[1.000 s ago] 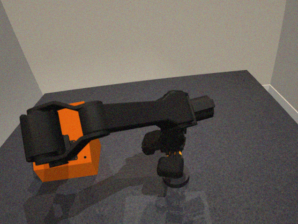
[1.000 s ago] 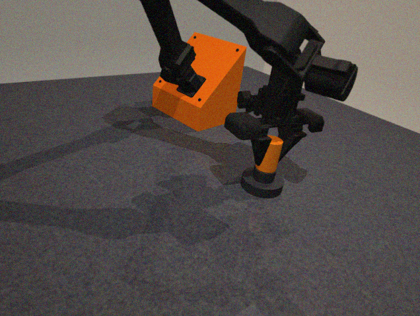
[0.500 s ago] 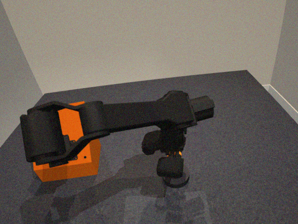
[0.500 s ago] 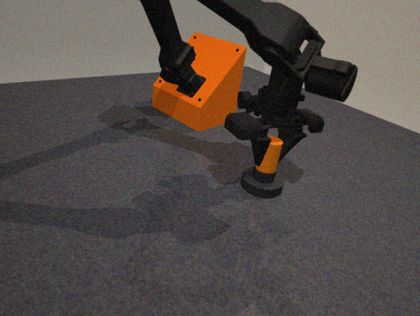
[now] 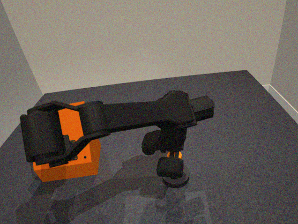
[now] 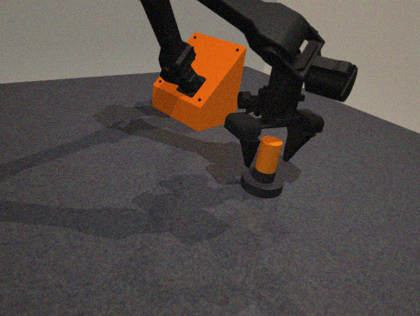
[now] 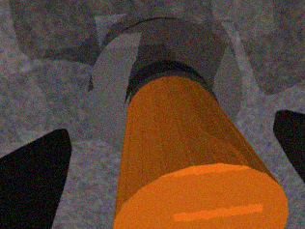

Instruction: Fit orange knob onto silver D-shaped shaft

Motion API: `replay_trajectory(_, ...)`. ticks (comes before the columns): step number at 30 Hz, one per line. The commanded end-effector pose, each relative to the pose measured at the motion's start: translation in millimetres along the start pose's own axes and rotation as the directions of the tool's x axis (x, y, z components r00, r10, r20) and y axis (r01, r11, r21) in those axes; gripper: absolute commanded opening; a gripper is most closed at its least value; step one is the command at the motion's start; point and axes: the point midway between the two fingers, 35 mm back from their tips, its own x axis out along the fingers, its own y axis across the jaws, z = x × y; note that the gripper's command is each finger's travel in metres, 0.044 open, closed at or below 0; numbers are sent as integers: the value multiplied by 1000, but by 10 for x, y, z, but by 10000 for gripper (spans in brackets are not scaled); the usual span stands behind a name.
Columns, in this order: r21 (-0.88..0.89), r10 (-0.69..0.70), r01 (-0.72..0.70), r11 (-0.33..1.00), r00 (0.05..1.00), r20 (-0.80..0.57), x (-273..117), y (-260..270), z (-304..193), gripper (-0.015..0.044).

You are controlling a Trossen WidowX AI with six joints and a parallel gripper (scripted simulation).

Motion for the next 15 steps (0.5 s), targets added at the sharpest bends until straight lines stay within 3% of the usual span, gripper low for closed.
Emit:
replay_trajectory(1, -3, -3, 3, 1000, 1000, 2, -26, -6, -1, 440)
replay_trajectory(8, -1, -4, 4, 1000, 1000, 2, -934, 2, -11, 440)
replay_trajectory(15, -1, -3, 3, 1000, 1000, 2, -961, -27, -46, 440)
